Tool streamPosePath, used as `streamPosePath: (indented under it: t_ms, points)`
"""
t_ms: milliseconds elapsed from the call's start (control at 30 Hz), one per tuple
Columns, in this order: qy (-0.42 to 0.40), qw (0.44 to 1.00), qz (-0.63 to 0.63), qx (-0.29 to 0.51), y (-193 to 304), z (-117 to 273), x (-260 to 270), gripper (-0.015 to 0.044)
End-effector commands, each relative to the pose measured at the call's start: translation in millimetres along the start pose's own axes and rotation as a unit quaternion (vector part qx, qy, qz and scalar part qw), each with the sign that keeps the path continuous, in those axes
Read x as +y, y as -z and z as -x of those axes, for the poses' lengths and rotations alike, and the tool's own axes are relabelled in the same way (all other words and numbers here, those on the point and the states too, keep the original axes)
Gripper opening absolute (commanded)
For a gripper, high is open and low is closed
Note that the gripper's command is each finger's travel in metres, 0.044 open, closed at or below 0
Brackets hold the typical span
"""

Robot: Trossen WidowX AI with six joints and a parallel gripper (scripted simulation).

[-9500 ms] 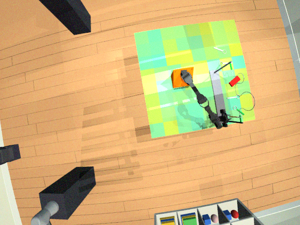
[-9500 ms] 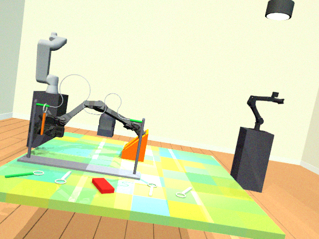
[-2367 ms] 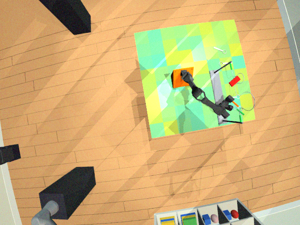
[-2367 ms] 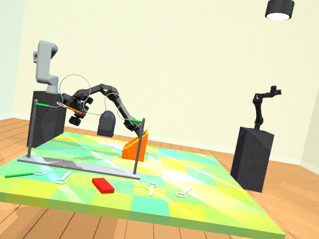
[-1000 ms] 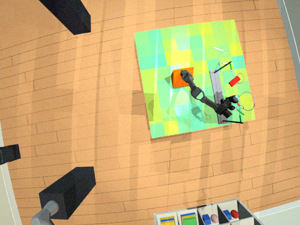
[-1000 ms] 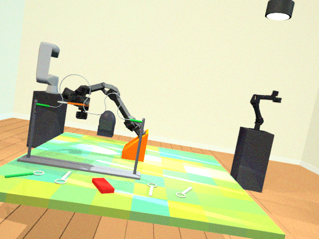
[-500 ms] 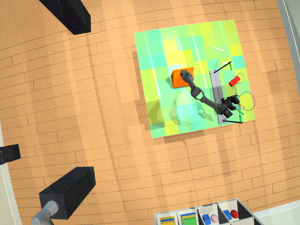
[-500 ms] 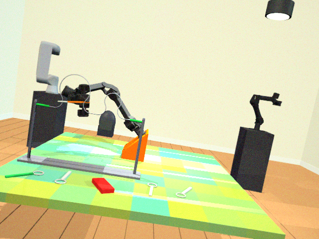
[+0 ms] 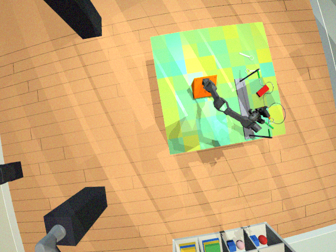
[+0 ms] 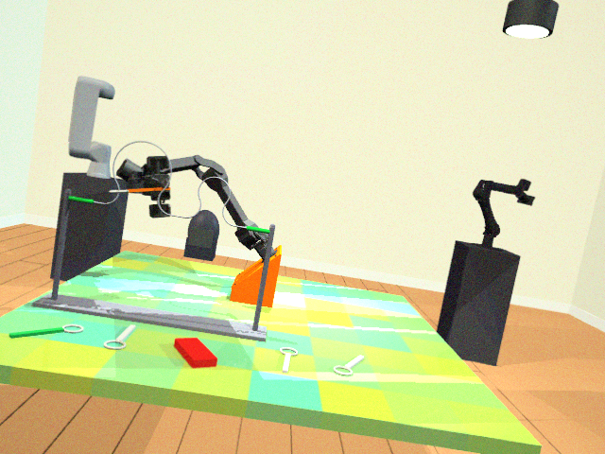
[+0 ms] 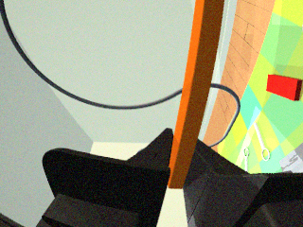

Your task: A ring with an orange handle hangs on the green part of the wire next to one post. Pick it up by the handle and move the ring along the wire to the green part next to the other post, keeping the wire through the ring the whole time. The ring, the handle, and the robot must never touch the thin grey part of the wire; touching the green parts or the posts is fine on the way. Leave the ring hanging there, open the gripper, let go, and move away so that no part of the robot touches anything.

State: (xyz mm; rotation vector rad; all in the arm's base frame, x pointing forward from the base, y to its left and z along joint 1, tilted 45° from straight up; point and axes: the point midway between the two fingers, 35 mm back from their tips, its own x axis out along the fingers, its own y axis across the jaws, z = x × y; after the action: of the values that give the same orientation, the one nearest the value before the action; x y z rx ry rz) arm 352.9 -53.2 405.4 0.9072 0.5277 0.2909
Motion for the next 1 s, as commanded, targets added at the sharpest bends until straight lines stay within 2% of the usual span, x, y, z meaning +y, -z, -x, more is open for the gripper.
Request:
streamPosePath:
  t_ms: [0, 967]
  points:
    - [-0.012, 1.000, -0.008, 0.001, 0.3, 1.5, 9.5, -0.0150]
    - [-0.060, 0.992, -0.112, 0.010, -7.1, 8.7, 51.7, -0.0150]
